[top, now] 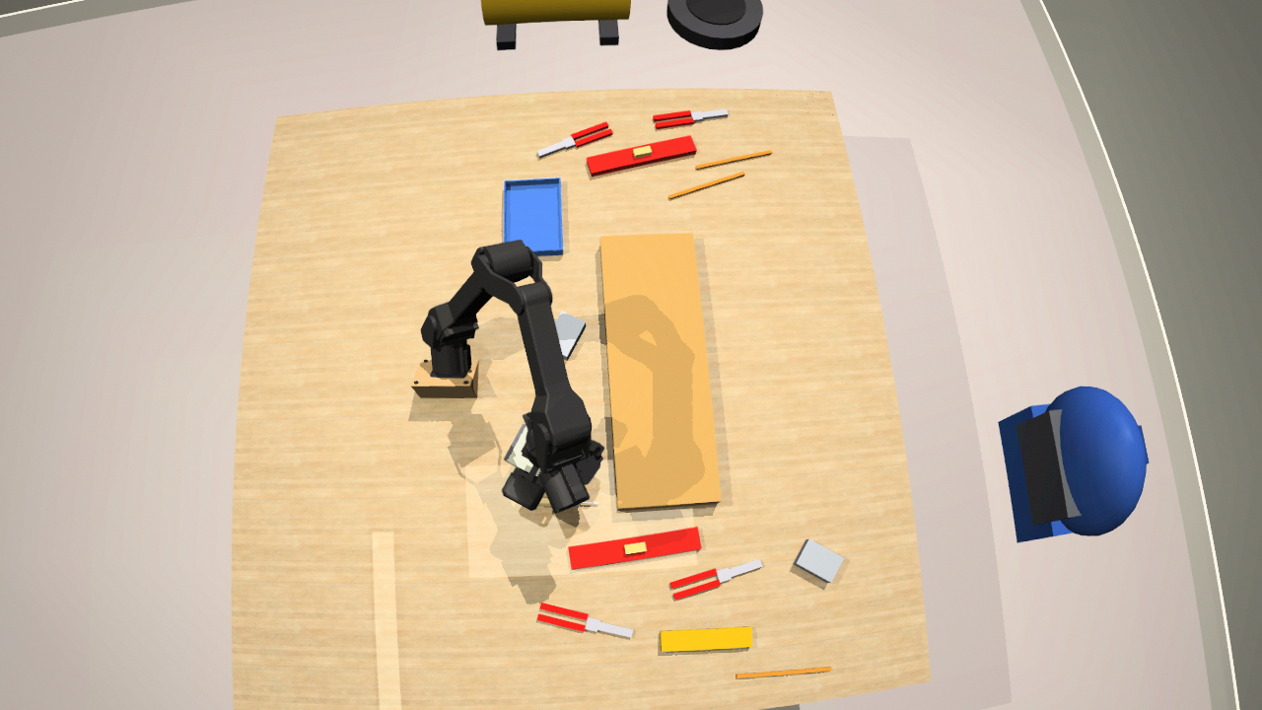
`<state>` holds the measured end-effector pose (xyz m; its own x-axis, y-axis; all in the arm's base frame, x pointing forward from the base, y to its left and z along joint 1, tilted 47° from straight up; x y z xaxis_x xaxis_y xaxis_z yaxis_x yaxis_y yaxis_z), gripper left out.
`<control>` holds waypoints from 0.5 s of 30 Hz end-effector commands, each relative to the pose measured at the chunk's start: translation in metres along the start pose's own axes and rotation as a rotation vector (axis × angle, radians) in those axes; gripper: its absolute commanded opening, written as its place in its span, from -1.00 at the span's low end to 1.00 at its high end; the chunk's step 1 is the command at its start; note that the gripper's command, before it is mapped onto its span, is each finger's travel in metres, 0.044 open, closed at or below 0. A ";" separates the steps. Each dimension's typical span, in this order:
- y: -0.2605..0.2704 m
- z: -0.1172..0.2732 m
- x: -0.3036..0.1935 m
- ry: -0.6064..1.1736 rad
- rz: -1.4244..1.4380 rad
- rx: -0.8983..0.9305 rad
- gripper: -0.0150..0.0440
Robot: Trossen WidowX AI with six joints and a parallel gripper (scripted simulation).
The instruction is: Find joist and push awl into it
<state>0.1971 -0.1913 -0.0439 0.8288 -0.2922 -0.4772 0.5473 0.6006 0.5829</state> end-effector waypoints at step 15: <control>0.005 0.002 0.002 -0.017 0.001 -0.094 -0.49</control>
Point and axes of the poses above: the point midway between the two fingers, 35 mm back from their tips, its own z axis back along the fingers, its own y axis across the jaws, x = y × z, the point moved 5 cm from there along z, back along the fingers, and after that the axes turned 9 degrees about -z, right-handed, at the moved point
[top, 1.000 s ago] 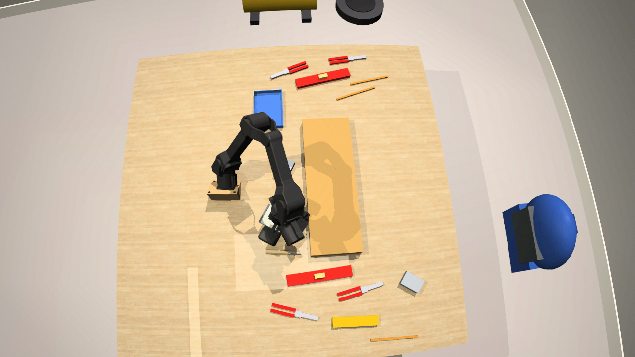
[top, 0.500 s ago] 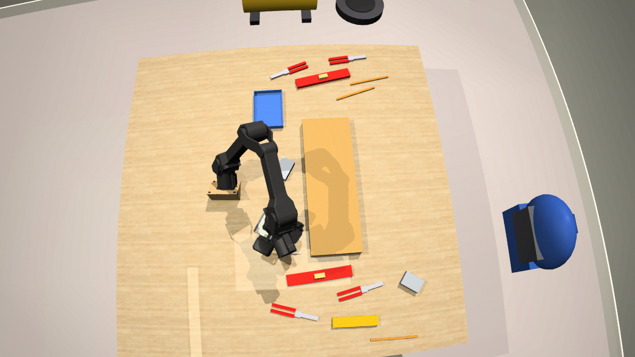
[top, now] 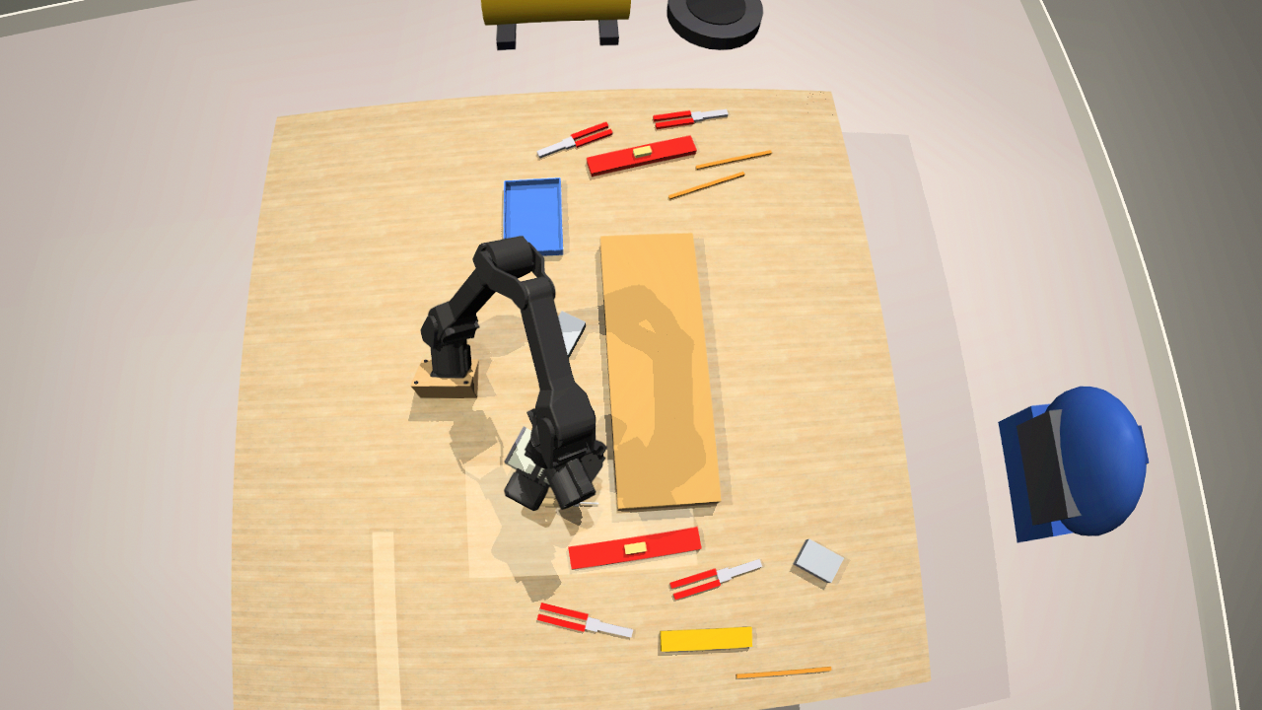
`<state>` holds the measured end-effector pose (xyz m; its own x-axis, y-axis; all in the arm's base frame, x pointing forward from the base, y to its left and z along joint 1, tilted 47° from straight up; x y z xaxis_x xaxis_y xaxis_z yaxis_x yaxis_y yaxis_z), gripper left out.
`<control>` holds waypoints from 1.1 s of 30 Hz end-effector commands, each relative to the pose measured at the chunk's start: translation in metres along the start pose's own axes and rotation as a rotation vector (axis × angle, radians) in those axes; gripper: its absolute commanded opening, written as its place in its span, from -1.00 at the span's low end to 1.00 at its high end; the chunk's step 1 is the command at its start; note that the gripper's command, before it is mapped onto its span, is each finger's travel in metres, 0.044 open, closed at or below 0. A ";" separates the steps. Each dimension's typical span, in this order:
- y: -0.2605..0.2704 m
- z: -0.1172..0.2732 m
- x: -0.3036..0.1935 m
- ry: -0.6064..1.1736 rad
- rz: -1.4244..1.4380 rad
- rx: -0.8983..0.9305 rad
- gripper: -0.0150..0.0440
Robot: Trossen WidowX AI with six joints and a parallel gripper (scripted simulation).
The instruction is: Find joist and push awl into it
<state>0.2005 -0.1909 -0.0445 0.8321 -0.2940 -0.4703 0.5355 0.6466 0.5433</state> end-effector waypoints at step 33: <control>0.025 -0.004 -0.006 -0.040 -0.031 -0.288 -0.49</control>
Point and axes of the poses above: the point midway between the two fingers, 35 mm back from their tips, its own z axis back along the fingers, its own y axis across the jaws, x = y × z, the point moved 5 cm from there along z, back along the fingers, and after that the axes turned 9 degrees about -z, right-handed, at the moved point
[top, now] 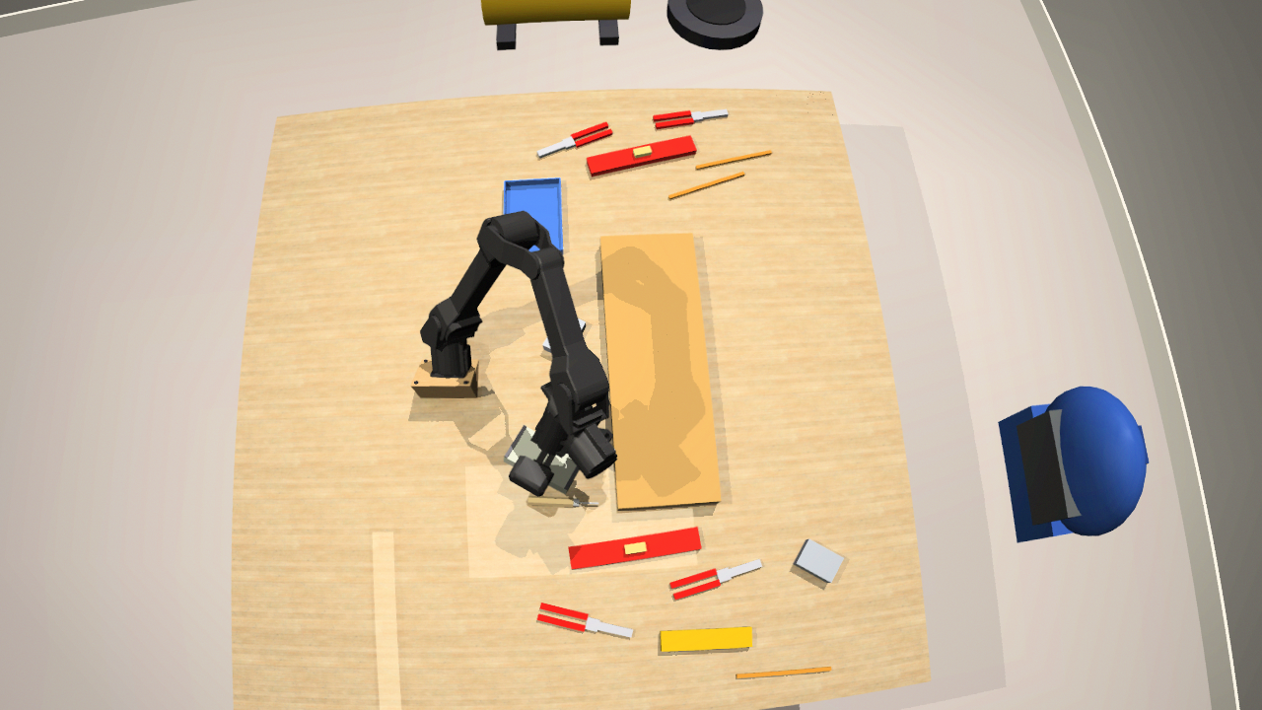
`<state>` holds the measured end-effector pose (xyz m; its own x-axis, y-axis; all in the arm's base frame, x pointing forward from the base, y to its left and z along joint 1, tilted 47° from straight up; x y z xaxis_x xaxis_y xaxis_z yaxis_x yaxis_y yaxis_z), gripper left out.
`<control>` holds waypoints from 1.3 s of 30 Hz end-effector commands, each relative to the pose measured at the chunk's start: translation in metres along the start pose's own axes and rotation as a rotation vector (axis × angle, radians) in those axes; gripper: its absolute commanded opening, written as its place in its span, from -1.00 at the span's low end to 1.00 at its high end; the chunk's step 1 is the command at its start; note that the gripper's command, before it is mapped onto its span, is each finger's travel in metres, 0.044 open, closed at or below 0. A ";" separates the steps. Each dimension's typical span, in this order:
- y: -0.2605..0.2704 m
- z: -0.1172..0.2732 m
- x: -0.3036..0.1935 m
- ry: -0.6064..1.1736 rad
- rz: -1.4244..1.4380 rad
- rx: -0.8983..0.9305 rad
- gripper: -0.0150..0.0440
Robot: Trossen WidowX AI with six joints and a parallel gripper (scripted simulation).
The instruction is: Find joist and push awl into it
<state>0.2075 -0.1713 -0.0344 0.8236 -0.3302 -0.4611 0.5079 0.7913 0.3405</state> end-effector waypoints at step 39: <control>0.028 -0.004 -0.005 -0.063 -0.037 -0.372 -0.49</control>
Point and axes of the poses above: the point midway between the two fingers, 35 mm back from their tips, its own z axis back along the fingers, its own y axis across the jaws, x = y × z, the point moved 5 cm from there along z, back along the fingers, and after that the axes turned 9 degrees about -z, right-handed, at the moved point
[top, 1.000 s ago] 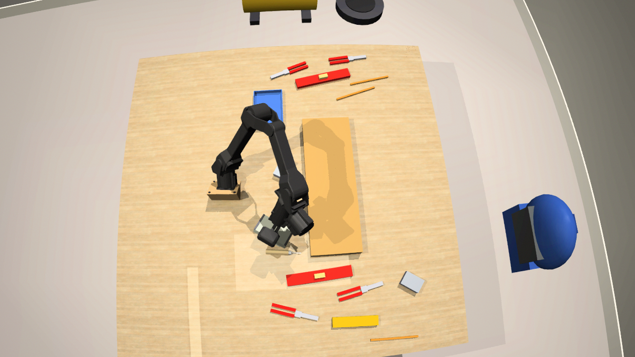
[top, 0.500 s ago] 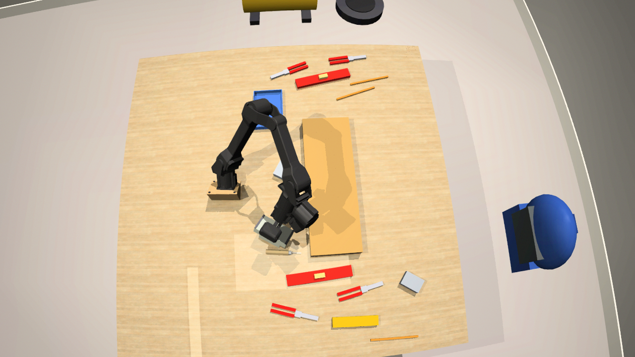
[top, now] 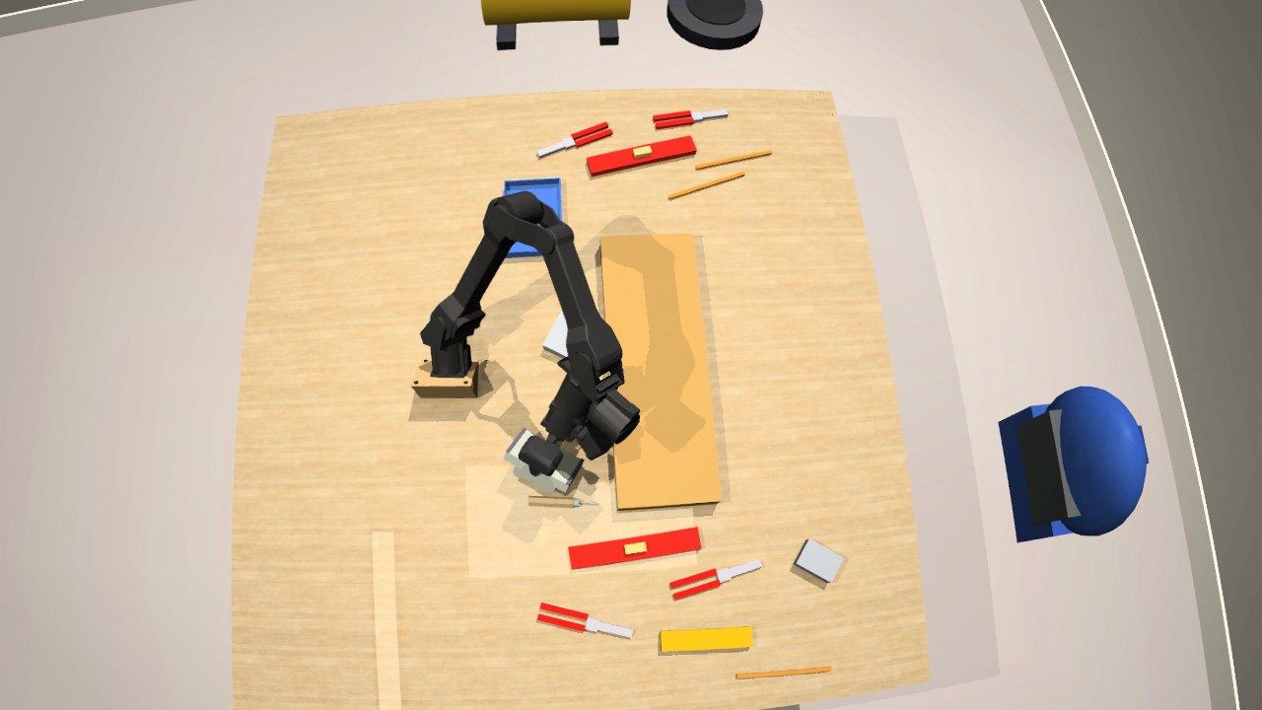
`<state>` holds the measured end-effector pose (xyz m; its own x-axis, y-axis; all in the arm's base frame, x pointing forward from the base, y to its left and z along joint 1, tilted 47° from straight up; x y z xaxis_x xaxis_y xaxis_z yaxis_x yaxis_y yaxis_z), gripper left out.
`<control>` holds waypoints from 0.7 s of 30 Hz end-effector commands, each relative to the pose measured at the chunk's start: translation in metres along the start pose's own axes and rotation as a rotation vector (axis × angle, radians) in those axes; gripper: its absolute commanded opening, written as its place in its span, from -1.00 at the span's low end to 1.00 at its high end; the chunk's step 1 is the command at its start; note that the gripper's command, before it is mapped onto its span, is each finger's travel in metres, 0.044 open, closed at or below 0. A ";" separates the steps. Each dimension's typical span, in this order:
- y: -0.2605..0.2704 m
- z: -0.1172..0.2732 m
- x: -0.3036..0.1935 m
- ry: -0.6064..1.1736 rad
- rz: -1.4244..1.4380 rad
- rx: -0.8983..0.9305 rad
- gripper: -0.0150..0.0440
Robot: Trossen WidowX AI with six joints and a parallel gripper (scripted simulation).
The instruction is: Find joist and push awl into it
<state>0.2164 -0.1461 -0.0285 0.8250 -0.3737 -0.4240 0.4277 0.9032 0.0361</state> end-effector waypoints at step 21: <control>0.015 0.002 -0.003 -0.053 -0.027 -0.217 -0.49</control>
<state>0.2204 -0.1322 -0.0278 0.8318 -0.3931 -0.3919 0.3711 0.9189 -0.1341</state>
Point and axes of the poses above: the point midway between the two fingers, 35 mm back from their tips, its own z axis back along the fingers, its own y axis across the jaws, x = y × z, the point moved 5 cm from there along z, back along the fingers, and after that the axes turned 9 degrees about -z, right-handed, at the moved point
